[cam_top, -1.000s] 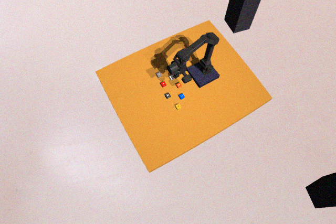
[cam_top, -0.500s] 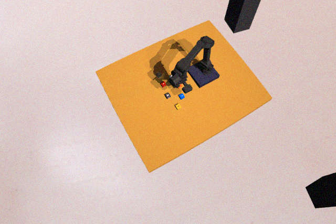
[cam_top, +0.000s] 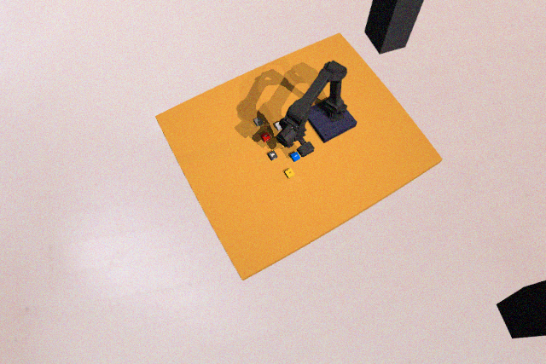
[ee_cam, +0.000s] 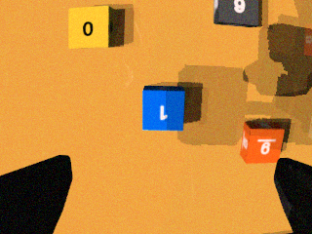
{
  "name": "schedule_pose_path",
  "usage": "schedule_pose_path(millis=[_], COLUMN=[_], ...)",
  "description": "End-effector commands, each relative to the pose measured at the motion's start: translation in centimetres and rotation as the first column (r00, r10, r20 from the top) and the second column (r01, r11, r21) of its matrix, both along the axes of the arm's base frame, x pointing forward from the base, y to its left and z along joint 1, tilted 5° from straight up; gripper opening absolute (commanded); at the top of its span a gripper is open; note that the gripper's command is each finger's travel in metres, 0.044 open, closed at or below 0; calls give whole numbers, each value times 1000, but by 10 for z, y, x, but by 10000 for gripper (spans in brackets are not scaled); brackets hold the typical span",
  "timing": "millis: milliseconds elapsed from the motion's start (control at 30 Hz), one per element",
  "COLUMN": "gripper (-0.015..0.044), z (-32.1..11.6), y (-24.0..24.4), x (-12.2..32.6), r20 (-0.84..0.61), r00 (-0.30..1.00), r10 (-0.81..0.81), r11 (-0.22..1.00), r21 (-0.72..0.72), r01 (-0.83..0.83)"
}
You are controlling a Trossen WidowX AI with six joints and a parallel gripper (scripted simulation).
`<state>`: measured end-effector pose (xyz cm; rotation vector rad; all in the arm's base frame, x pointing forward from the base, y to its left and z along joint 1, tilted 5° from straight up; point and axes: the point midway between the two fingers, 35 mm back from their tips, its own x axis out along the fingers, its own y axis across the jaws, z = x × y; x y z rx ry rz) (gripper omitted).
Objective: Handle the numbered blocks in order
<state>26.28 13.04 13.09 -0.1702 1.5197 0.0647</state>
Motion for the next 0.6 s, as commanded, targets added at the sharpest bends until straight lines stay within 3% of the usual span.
schedule_pose_path(millis=[0, 233, 567], gripper=[400, 400, 400], z=[0, 0, -1], y=[1, 2, 66], x=[0, 1, 44], r20=[-1, 0, 2], r00=[1000, 1000, 1000], r10=[-3, -3, -3], r11=[1000, 1000, 1000], r21=[0, 0, 5], r01=[3, 3, 3])
